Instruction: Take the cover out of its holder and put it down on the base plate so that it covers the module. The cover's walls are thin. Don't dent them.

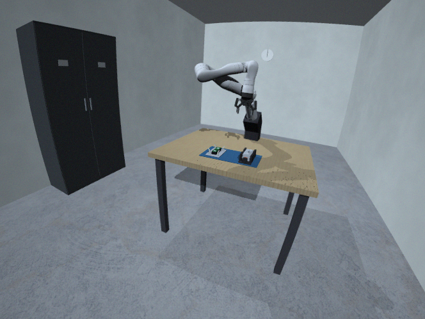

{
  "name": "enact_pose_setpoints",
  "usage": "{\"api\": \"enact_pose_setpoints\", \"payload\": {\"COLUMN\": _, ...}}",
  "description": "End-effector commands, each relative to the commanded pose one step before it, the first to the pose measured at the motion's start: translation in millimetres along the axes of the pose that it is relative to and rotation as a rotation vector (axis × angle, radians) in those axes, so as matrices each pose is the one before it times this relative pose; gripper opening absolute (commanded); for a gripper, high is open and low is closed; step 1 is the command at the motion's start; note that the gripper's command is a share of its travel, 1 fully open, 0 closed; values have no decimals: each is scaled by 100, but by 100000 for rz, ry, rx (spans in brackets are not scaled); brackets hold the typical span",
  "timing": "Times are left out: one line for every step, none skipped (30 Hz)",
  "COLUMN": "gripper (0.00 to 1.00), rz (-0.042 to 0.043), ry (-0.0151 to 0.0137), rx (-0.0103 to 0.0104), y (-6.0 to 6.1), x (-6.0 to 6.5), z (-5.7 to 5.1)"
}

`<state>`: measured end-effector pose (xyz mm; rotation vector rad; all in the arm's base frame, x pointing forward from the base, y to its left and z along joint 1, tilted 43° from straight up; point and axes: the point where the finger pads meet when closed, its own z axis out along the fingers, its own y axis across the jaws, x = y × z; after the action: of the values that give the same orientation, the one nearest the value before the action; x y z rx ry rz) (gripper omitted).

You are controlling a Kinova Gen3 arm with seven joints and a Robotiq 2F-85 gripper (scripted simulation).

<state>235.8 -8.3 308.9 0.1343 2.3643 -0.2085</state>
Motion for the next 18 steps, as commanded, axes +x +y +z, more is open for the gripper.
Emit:
{"api": "enact_pose_setpoints", "payload": {"gripper": 100, "rz": 1629, "ry": 1141, "rx": -1305, "y": -1346, "x": -501, "z": -396}}
{"api": "enact_pose_setpoints", "payload": {"gripper": 100, "rz": 407, "ry": 309, "rx": -336, "y": -536, "x": -214, "z": -166}}
{"api": "enact_pose_setpoints", "payload": {"gripper": 100, "rz": 407, "ry": 309, "rx": -336, "y": -534, "x": -215, "z": -168}}
{"api": "enact_pose_setpoints", "payload": {"gripper": 100, "rz": 407, "ry": 309, "rx": -336, "y": -533, "x": -217, "z": -171}}
{"api": "enact_pose_setpoints", "payload": {"gripper": 100, "rz": 407, "ry": 309, "rx": -336, "y": -531, "x": -218, "z": -173}}
{"api": "enact_pose_setpoints", "payload": {"gripper": 100, "rz": 407, "ry": 309, "rx": -336, "y": -530, "x": -220, "z": -176}}
{"api": "enact_pose_setpoints", "payload": {"gripper": 100, "rz": 407, "ry": 309, "rx": -336, "y": -528, "x": -222, "z": -178}}
{"api": "enact_pose_setpoints", "payload": {"gripper": 100, "rz": 407, "ry": 309, "rx": -336, "y": -527, "x": -223, "z": -180}}
{"api": "enact_pose_setpoints", "payload": {"gripper": 100, "rz": 0, "ry": 0, "rx": 0, "y": 0, "x": 0, "z": 0}}
{"api": "enact_pose_setpoints", "payload": {"gripper": 100, "rz": 0, "ry": 0, "rx": 0, "y": 0, "x": 0, "z": 0}}
{"api": "enact_pose_setpoints", "payload": {"gripper": 100, "rz": 0, "ry": 0, "rx": 0, "y": 0, "x": 0, "z": 0}}
{"api": "enact_pose_setpoints", "payload": {"gripper": 100, "rz": 0, "ry": 0, "rx": 0, "y": 0, "x": 0, "z": 0}}
{"api": "enact_pose_setpoints", "payload": {"gripper": 100, "rz": 0, "ry": 0, "rx": 0, "y": 0, "x": 0, "z": 0}}
{"api": "enact_pose_setpoints", "payload": {"gripper": 100, "rz": 0, "ry": 0, "rx": 0, "y": 0, "x": 0, "z": 0}}
{"api": "enact_pose_setpoints", "payload": {"gripper": 100, "rz": 0, "ry": 0, "rx": 0, "y": 0, "x": 0, "z": 0}}
{"api": "enact_pose_setpoints", "payload": {"gripper": 100, "rz": -3923, "ry": -2906, "rx": 3225, "y": 4581, "x": 1950, "z": 1561}}
{"api": "enact_pose_setpoints", "payload": {"gripper": 100, "rz": 436, "ry": 323, "rx": -358, "y": -533, "x": -206, "z": -184}}
{"api": "enact_pose_setpoints", "payload": {"gripper": 100, "rz": 436, "ry": 323, "rx": -358, "y": -531, "x": -208, "z": -187}}
